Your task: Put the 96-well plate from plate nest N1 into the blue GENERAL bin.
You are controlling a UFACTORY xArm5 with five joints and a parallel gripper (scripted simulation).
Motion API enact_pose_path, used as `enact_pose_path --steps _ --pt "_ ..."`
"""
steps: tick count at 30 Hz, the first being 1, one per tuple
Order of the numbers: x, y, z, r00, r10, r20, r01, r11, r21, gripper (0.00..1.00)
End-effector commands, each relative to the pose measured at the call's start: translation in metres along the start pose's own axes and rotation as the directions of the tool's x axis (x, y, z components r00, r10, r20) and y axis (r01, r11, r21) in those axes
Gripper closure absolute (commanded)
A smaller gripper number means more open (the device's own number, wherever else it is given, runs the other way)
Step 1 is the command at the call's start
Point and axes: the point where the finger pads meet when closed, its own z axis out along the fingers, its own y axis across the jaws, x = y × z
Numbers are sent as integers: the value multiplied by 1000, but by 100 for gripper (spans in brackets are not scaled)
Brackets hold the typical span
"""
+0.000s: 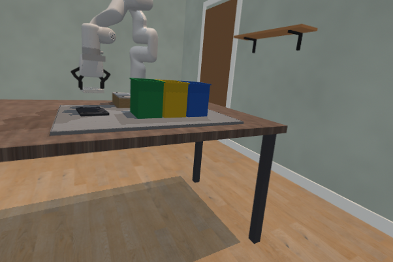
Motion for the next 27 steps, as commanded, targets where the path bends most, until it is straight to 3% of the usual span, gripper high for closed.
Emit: enact_pose_path --steps 1,27 --pt "1 1 -8 1000 0 -2 0 1000 -3 100" --pt "0 1 -44 1000 0 -2 0 1000 -3 100"
